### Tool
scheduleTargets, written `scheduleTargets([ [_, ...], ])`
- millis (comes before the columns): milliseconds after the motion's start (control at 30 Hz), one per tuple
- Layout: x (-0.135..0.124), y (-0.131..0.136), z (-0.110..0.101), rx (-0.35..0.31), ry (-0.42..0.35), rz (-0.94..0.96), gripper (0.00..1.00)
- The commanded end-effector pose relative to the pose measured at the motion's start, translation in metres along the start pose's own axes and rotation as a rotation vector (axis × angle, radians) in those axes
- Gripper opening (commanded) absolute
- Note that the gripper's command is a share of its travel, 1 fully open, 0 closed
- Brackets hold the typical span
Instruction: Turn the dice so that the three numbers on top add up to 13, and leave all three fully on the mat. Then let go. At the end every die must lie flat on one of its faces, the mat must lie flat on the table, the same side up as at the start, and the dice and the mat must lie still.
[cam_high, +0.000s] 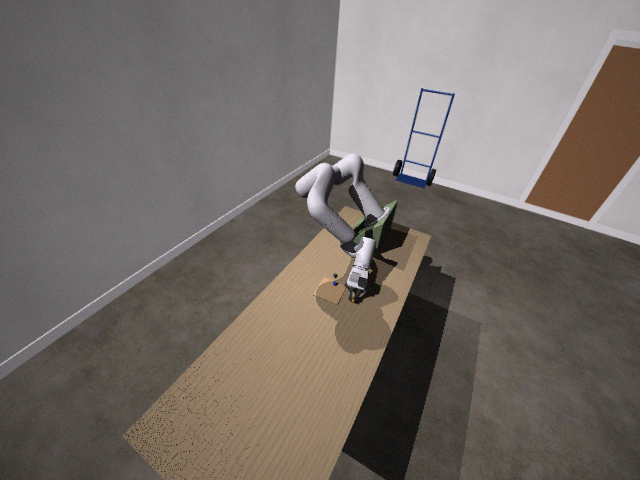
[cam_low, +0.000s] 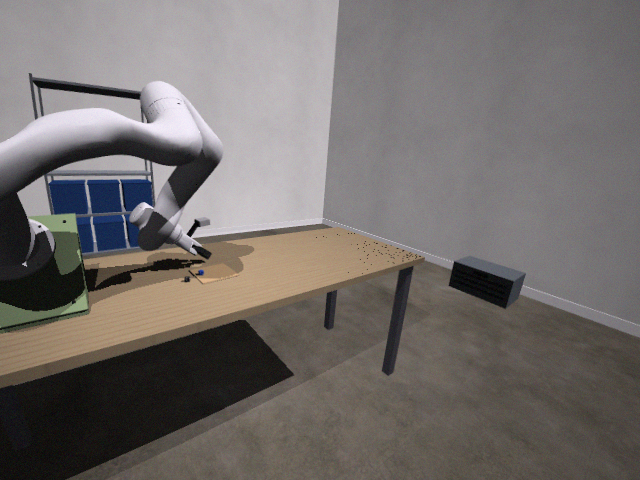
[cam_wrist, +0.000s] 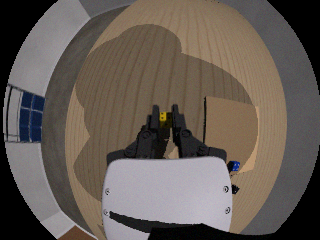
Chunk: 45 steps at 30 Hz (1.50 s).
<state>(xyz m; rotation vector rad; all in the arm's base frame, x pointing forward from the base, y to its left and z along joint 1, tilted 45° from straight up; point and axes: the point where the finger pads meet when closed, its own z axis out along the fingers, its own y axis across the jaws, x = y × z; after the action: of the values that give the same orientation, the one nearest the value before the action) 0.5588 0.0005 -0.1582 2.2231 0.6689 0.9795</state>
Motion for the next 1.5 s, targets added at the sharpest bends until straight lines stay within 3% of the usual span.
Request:
scheduleTargets([
  [0,0.0009,0.0,0.0,0.0,0.001,0.0,0.11],
  [1467,-0.007,0.0,0.0066,0.0,0.001,0.0,0.11],
])
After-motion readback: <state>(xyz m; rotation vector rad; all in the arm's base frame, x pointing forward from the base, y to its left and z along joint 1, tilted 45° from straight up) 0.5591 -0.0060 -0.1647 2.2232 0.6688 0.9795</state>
